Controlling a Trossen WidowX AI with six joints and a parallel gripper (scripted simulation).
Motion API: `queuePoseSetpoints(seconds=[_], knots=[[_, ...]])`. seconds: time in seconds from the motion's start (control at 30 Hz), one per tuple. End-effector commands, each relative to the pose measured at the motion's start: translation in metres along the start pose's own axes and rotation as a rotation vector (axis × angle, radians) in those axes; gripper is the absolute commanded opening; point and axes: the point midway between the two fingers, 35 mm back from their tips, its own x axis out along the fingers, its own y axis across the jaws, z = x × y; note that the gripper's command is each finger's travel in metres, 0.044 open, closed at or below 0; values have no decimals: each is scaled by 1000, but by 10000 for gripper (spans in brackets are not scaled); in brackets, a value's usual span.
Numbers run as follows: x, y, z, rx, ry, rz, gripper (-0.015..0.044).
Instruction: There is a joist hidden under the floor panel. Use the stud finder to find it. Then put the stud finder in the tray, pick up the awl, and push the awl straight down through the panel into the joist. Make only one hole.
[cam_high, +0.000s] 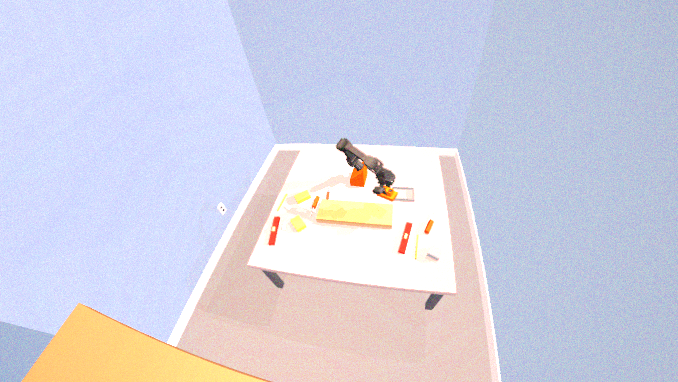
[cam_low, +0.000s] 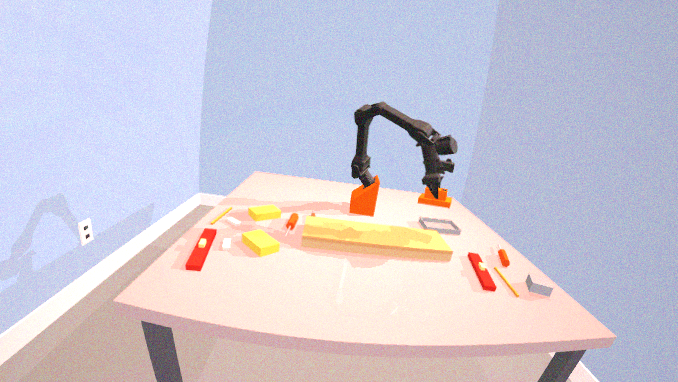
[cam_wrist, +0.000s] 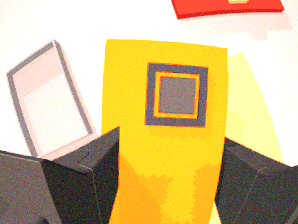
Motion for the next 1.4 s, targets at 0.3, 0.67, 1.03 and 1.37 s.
queuePoseSetpoints(seconds=[0.3, 0.67, 1.03, 1.37], knots=[[37, 115, 24, -287, 39, 79, 0], [70, 190, 11, -474, 104, 121, 0], [85, 190, 7, -476, 104, 121, 0], [113, 188, -2, -476, 105, 120, 0]])
